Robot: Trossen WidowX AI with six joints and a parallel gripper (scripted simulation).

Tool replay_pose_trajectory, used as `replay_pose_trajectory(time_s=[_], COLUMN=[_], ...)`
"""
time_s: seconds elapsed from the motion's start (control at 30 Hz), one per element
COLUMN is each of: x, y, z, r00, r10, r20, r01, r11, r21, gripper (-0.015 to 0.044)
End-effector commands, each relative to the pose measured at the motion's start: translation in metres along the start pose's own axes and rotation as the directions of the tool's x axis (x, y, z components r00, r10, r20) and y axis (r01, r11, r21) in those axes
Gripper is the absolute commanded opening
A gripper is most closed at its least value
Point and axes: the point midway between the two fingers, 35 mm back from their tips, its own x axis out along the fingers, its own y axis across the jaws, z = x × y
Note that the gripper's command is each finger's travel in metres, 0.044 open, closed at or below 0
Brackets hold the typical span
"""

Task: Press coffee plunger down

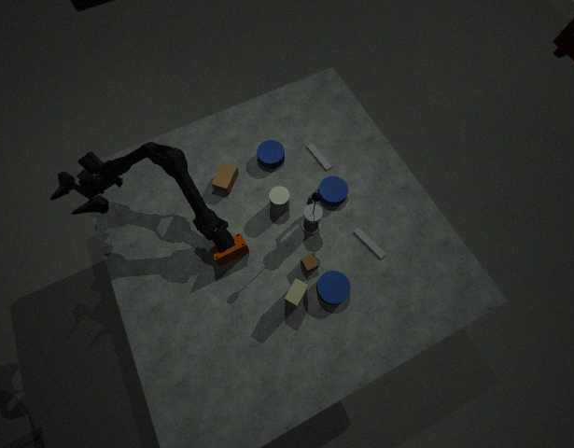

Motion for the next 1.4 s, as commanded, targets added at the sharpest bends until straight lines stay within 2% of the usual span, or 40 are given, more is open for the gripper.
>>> replay_pose_trajectory(time_s=[0.0, 0.1, 0.2, 0.4, 0.57, 0.73, 0.97, 1.17, 1.3, 1.37], x=[-0.001, -0.013, -0.046, -0.141, -0.223, -0.304, -0.41, -0.481, -0.516, -0.535], y=[0.0, -0.005, -0.015, -0.031, -0.03, -0.018, 0.017, 0.059, 0.091, 0.114], z=[-0.001, -0.007, -0.02, -0.041, -0.047, -0.039, -0.004, 0.045, 0.067, 0.083], r00=[1.0, 0.999, 0.987, 0.893, 0.755, 0.555, 0.207, -0.104, -0.224, -0.315], r10=[-0.002, -0.028, -0.092, -0.255, -0.364, -0.447, -0.496, -0.476, -0.435, -0.396], r20=[-0.004, -0.042, -0.134, -0.372, -0.546, -0.702, -0.843, -0.873, -0.872, -0.863], r01=[0.002, 0.028, 0.095, 0.286, 0.449, 0.609, 0.784, 0.843, 0.88, 0.88], r11=[1.0, 1.0, 0.995, 0.958, 0.893, 0.793, 0.599, 0.424, 0.294, 0.22], r21=[0.001, 0.004, 0.019, 0.03, 0.027, -0.022, -0.16, -0.331, -0.373, -0.422], gripper=[0.0426, 0.044, 0.044, 0.044, 0.044, 0.044, 0.044, 0.044, 0.044, 0.044])
